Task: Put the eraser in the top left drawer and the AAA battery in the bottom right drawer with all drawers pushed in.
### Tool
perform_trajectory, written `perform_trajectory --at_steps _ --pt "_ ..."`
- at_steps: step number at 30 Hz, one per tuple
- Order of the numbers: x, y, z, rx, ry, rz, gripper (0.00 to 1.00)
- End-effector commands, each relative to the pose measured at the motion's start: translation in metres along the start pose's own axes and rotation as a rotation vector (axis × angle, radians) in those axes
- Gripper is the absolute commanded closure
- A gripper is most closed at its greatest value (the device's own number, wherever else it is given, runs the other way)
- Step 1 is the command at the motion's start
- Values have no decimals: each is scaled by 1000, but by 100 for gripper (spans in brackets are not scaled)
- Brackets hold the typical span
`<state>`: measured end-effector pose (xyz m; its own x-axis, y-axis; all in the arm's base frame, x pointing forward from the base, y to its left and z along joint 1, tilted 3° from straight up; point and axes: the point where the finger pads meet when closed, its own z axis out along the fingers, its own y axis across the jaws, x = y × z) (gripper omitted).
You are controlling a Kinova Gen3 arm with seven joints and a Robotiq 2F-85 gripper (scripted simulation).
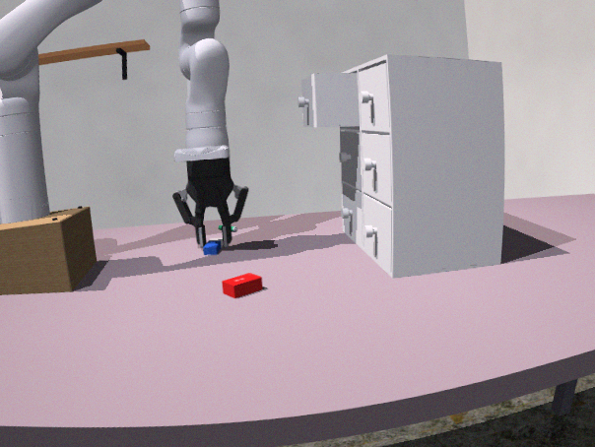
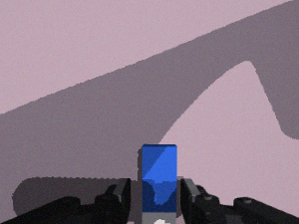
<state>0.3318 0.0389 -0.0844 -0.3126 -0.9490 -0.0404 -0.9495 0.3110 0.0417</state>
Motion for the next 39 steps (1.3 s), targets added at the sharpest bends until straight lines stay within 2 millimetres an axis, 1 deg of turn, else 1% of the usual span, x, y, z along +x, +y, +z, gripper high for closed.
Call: perform_trajectory --at_steps 1,24,25,39 --pt "1 2 3 -7 3 -1 62" --pt "1 2 4 -7 3 -1 62" --pt "1 2 4 -7 3 -1 81" --pt "1 2 4 -7 3 -1 81"
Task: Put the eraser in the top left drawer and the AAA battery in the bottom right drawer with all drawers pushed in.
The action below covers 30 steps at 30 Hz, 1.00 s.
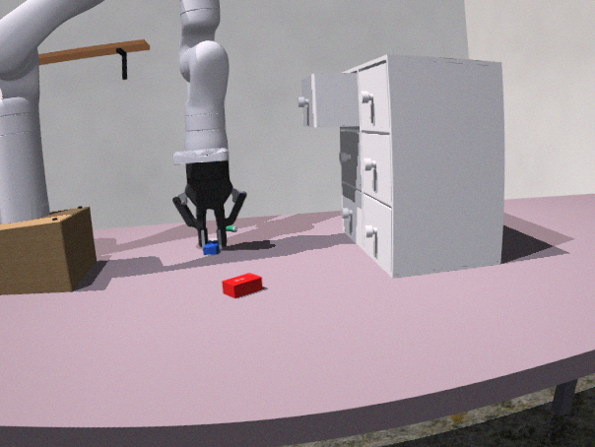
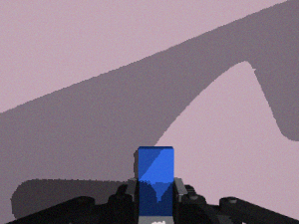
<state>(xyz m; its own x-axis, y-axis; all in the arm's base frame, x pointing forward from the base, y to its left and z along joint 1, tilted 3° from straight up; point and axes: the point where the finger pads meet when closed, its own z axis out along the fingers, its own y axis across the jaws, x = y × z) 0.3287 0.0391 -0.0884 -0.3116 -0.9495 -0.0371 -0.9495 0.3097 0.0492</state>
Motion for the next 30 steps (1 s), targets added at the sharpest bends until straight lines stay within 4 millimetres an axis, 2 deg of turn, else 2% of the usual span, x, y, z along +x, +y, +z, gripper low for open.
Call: perform_trajectory --at_steps 1,13,17,27,30 --pt "0 0 0 1 0 0 81" --pt "0 0 -7 1 0 0 81" --pt "0 0 -24 1 0 0 81" --pt "0 0 -81 1 0 0 81" --pt "0 0 -85 1 0 0 81"
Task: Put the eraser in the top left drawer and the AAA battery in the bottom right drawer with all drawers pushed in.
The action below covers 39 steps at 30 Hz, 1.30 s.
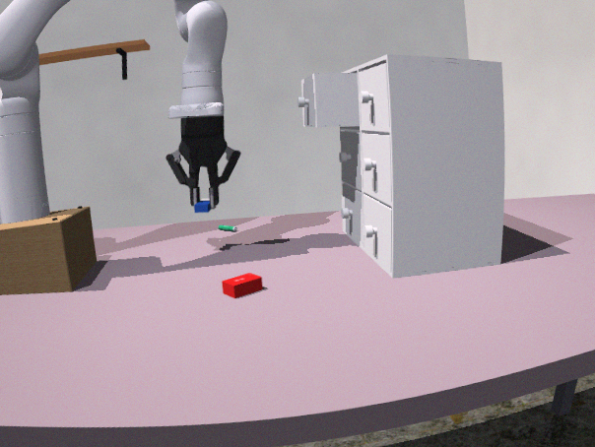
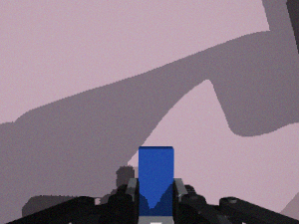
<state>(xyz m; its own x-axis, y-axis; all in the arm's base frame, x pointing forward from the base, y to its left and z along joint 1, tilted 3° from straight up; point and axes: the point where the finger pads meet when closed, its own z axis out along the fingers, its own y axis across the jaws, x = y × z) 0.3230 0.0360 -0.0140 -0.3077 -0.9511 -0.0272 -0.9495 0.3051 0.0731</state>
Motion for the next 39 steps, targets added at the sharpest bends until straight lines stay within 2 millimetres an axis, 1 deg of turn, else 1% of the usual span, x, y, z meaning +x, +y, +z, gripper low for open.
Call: perform_trajectory --at_steps 1,4,7,18,23,28,32,34,39 --pt "-2 -8 -15 25 -11 4 81" --pt "-2 -8 -23 25 -11 4 81" --pt "-2 -8 -26 25 -11 4 81" --pt "-2 -8 -26 25 -11 2 81" --pt "-2 -8 -26 23 -10 -25 81" --pt "-1 -9 -25 16 -11 -104 81" --pt "-1 -11 -24 9 -11 -212 81" --pt "-1 -11 -24 9 -11 -212 81" --pt "1 -14 -23 -2 -13 -399 81"
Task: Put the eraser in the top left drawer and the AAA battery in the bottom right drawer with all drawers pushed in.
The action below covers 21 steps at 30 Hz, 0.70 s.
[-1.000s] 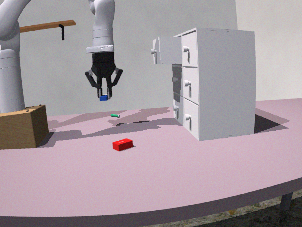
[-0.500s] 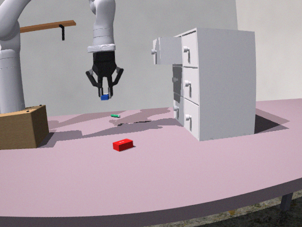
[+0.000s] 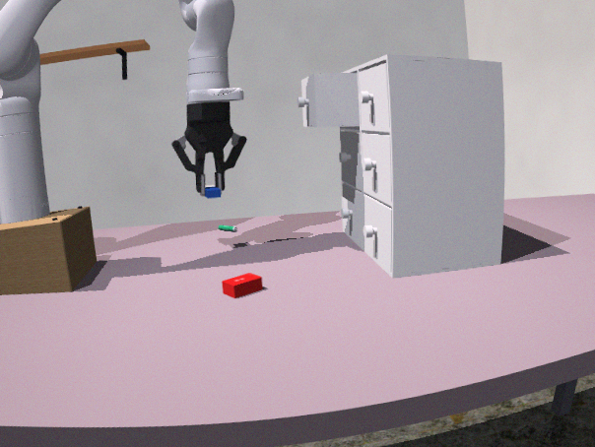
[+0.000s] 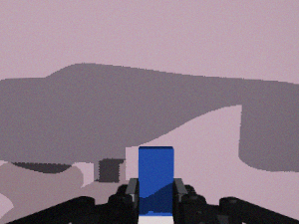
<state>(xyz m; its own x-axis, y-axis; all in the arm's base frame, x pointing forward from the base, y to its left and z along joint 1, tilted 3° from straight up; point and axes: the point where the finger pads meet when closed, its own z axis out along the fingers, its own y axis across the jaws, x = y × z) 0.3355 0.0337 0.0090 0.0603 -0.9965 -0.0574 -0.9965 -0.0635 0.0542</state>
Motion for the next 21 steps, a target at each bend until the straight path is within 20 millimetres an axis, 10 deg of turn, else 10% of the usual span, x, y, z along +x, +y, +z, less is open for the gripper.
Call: perform_trajectory --at_steps 1,21 --pt "5 -3 1 -5 -9 -68 81" --pt "31 -29 1 -3 -11 -937 81"
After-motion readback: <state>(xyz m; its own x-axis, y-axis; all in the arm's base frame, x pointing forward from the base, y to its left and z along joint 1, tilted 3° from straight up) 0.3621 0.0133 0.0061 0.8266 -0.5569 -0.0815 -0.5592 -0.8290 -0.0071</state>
